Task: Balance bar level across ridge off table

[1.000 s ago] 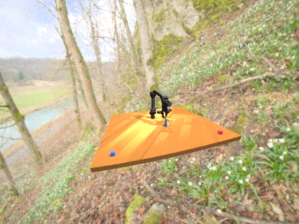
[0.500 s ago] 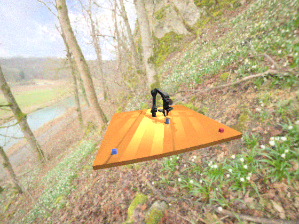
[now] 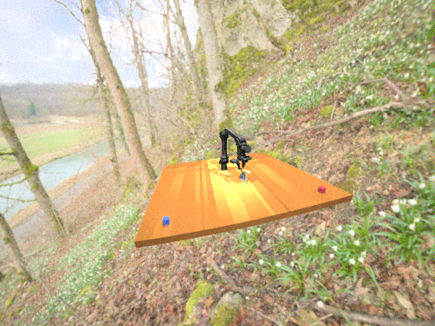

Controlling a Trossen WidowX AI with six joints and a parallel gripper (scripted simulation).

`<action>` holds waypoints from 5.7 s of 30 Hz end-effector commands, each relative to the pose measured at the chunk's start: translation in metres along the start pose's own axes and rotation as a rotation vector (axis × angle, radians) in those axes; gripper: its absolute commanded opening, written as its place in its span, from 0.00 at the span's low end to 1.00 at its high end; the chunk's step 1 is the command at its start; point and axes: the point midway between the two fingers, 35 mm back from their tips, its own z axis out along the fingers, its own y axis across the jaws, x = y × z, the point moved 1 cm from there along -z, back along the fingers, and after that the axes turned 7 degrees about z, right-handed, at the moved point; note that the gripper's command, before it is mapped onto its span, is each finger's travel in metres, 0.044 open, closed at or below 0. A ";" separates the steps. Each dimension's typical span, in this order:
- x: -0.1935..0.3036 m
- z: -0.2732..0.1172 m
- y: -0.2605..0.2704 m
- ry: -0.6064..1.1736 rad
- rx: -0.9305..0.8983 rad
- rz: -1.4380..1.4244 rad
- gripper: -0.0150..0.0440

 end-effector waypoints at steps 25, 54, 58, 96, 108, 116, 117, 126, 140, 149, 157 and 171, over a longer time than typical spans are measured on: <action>0.000 0.002 0.001 -0.001 -0.006 0.005 0.25; 0.000 0.005 0.001 -0.001 -0.006 0.005 0.25; 0.000 0.005 0.001 -0.001 -0.006 0.005 0.25; 0.000 0.008 0.001 -0.001 -0.006 0.005 0.25; 0.000 0.007 0.001 -0.001 -0.006 0.005 0.25; 0.000 0.007 0.000 -0.003 -0.003 0.001 0.25; 0.000 0.007 0.000 -0.003 -0.003 0.001 0.25; 0.000 0.007 0.000 -0.003 -0.003 0.001 0.25; 0.000 0.007 0.000 -0.003 -0.003 0.001 0.25; 0.000 0.007 0.000 -0.003 -0.003 0.001 0.48; 0.000 0.007 0.000 -0.003 -0.003 0.001 0.54; 0.000 0.007 0.000 -0.003 -0.003 0.001 0.54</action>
